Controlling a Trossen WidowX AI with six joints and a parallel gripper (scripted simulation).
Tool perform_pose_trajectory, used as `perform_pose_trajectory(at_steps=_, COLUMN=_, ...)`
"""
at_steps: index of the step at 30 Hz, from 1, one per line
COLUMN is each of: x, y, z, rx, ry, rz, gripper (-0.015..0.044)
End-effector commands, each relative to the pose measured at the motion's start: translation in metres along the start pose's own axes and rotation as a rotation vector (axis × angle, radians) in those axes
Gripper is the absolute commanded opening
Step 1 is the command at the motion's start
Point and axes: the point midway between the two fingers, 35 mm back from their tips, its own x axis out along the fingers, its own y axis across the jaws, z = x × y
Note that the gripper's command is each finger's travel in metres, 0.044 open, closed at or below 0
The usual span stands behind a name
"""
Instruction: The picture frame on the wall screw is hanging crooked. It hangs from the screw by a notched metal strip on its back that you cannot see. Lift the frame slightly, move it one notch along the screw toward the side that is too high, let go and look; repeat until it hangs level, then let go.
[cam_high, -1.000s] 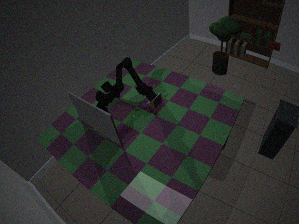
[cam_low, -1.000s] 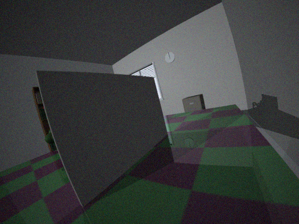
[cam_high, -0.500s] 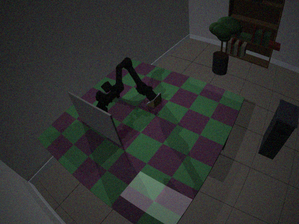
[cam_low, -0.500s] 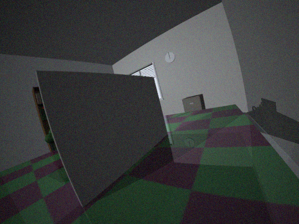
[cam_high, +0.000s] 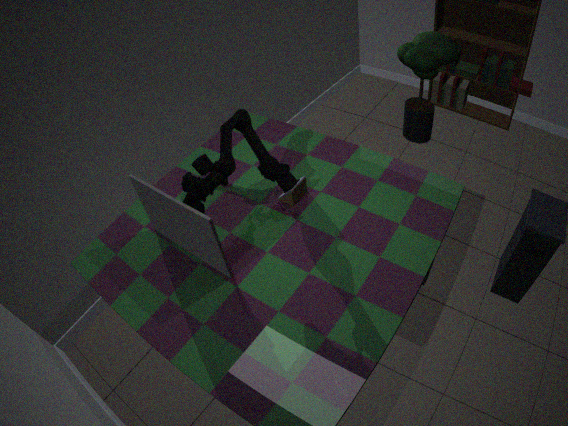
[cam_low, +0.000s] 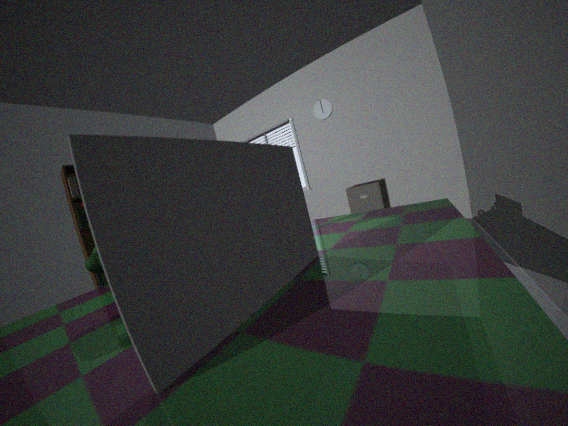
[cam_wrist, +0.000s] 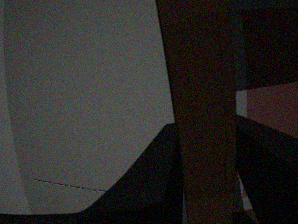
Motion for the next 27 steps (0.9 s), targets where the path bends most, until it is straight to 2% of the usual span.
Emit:
perform_pose_trajectory(at_steps=1, x=-0.0001, y=0.0047, z=-0.0001, rx=0.004, ry=0.001, rz=0.011, gripper=0.0)
perform_pose_trajectory(at_steps=27, x=-0.0001, y=0.006, z=-0.0001, rx=0.004, ry=0.001, rz=0.011, gripper=0.0)
